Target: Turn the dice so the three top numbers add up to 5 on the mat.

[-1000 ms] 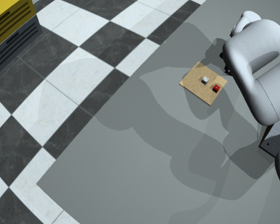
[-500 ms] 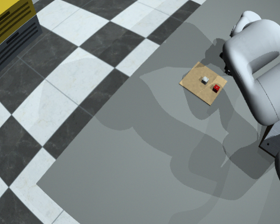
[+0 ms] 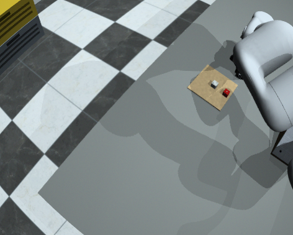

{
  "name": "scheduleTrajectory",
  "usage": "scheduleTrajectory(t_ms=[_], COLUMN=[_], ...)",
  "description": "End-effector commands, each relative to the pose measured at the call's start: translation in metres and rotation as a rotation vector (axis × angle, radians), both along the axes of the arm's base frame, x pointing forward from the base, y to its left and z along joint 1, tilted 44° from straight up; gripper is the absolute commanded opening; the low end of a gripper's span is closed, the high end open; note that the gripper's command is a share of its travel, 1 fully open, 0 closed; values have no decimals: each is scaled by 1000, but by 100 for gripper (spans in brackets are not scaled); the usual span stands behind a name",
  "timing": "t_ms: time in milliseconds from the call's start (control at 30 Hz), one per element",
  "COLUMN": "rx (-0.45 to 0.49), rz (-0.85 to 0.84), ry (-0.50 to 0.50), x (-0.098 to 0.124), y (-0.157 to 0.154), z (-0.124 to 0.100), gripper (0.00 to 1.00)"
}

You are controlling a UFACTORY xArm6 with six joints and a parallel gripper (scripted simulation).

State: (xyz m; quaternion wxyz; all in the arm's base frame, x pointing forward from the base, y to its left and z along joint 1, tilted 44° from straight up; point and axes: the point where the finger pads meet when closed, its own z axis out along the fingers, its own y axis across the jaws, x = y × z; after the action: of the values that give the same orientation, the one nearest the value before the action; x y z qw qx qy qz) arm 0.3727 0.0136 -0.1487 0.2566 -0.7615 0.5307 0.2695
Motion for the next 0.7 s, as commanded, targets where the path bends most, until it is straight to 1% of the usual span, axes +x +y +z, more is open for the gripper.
scheduleTrajectory(t_ms=[0,200,267,467,567,667], rx=[-2,-2,-2,-2,-2,-2], rz=[-2,-2,-2,-2,-2,-2], ry=[-4,-4,-4,-4,-4,-4], x=[3,8,8,14,15,15], y=[-7,-32,-32,-60,-67,-68], z=[7,34,34,64,71,73], gripper=[15,15,15,15,15,15])
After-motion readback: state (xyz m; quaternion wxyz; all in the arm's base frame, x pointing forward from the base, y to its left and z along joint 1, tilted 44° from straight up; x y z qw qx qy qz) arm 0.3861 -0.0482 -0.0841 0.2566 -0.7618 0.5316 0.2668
